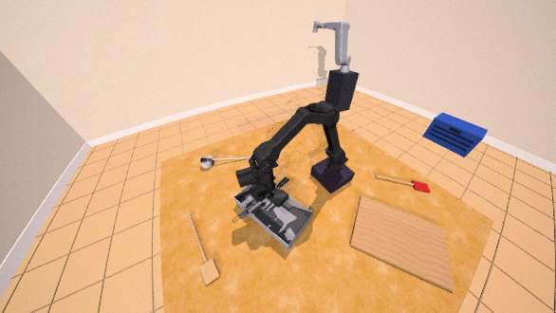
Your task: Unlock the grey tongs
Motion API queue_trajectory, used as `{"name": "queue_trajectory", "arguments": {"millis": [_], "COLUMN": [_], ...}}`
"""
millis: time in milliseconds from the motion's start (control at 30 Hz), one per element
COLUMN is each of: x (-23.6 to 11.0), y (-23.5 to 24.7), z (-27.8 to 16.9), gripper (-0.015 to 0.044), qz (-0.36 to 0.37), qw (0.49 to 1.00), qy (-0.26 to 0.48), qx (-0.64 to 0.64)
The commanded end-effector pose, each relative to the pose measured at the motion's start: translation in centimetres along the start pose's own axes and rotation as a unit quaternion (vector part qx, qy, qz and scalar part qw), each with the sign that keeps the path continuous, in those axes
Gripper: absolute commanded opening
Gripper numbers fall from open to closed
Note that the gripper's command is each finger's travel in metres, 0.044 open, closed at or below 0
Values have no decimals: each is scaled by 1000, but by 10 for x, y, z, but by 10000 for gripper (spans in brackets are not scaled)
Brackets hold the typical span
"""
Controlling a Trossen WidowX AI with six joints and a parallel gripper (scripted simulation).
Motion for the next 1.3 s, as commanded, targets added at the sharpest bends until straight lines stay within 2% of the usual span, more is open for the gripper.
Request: {"name": "queue_trajectory", "arguments": {"millis": [0,333,533,567,800,1267], "x": [0,0,-3,-9,-76,-72], "y": [0,0,0,0,1,3], "z": [0,0,0,1,1,1], "gripper": [85,19,-139,-150,-150,-150], "qz": [0,0,0,0,-2,1], "qw": [1000,1000,1000,1000,1000,1000], "qy": [0,0,0,0,2,4], "qx": [0,0,0,0,2,1]}}
Point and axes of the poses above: the point midway between the two fingers, 35 mm back from their tips, its own x axis out along the fingers, its own y axis across the jaws, z = x × y, the point moved 10 cm from there along -x, back along the fingers, and after that the axes turned 8 degrees about x, right-handed, at the moved point
